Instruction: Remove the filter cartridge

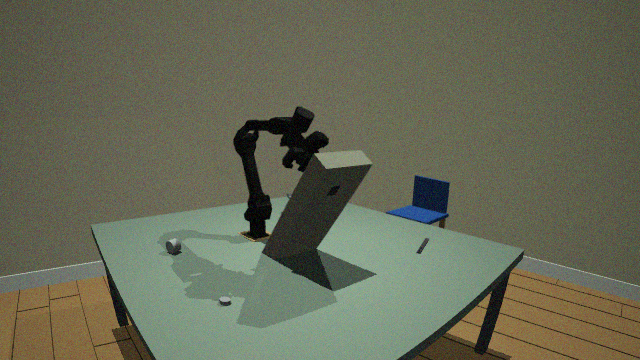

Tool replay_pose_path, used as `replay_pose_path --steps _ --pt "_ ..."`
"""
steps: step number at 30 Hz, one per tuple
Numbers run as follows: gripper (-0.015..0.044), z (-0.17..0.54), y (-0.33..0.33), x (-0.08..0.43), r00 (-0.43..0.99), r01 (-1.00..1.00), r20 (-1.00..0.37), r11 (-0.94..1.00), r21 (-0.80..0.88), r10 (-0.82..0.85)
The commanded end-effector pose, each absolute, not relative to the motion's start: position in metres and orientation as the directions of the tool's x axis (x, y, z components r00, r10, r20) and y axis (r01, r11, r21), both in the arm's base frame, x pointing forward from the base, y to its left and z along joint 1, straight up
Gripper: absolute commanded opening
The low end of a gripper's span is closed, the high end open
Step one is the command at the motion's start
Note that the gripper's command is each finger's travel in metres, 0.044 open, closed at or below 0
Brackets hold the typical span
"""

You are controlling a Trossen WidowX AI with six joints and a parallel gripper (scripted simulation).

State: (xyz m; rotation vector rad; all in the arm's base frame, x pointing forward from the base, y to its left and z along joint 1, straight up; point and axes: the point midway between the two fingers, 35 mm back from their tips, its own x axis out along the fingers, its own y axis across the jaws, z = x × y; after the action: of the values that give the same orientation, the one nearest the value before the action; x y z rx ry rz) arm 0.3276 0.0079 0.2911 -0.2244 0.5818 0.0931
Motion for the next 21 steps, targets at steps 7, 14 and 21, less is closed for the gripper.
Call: replay_pose_path --steps 7,14,21 --pt "0.0000 0.288 0.008 0.334 0.832 -0.153 -0.555 0.970 -0.188 0.024" --pt "0.0000 0.288 0.008 0.334 0.832 -0.153 -0.555 0.970 -0.188 0.024" --pt "0.0000 0.303 0.007 0.313 0.831 -0.152 -0.556 0.971 -0.185 0.024"
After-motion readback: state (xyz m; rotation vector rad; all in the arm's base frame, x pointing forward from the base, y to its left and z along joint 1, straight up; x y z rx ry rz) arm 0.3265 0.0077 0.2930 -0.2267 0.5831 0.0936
